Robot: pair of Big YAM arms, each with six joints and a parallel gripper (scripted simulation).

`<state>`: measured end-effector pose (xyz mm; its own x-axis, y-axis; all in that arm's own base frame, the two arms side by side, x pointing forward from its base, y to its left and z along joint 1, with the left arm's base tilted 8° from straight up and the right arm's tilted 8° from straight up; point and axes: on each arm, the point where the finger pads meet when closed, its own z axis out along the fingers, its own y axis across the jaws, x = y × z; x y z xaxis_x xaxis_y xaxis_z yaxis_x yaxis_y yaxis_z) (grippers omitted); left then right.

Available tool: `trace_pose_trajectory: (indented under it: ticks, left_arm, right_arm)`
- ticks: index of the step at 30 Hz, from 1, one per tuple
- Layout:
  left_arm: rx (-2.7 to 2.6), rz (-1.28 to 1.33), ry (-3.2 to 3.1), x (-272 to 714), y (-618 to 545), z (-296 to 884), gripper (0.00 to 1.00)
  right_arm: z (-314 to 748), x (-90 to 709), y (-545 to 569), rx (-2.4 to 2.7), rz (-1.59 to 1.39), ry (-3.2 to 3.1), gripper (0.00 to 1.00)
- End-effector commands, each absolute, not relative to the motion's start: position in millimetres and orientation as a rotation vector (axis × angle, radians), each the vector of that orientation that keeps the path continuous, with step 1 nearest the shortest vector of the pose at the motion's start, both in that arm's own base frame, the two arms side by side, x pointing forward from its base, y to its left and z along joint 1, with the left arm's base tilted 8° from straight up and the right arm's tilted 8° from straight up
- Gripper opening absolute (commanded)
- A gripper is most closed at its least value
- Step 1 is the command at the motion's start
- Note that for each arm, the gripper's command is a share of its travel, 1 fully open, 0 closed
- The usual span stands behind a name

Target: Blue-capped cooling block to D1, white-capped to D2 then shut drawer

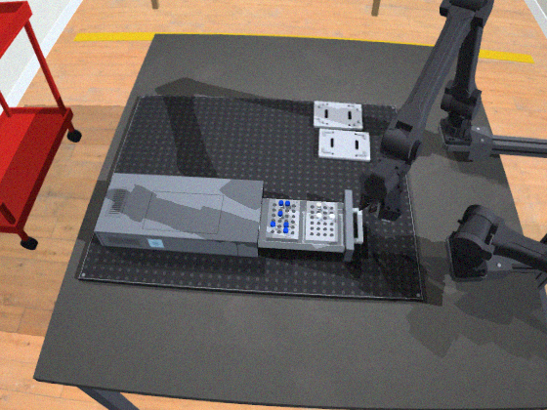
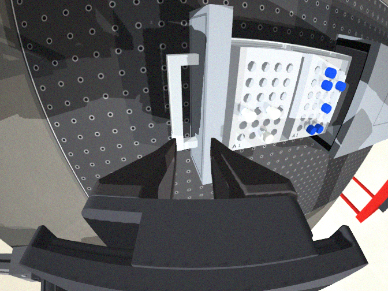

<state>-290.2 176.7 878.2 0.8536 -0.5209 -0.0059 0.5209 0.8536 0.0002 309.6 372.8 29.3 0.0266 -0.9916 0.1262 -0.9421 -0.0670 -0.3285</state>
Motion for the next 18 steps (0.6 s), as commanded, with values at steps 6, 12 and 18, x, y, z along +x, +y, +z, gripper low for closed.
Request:
trace_pose_trajectory:
  ticks: [6, 12, 18]
  left_arm:
    - [0.012, -0.540, 0.039, -272, 163, 886, 0.00]
    - [0.012, -0.540, 0.039, -272, 163, 886, 0.00]
    - [0.012, -0.540, 0.039, -272, 163, 886, 0.00]
  right_arm:
    - [79, 319, 402, -2.061, -0.444, 1.995, 0.28]
    - [84, 320, 402, -2.059, -0.445, 1.997, 0.28]
    - [76, 335, 396, -2.142, -0.391, 2.068, 1.00]
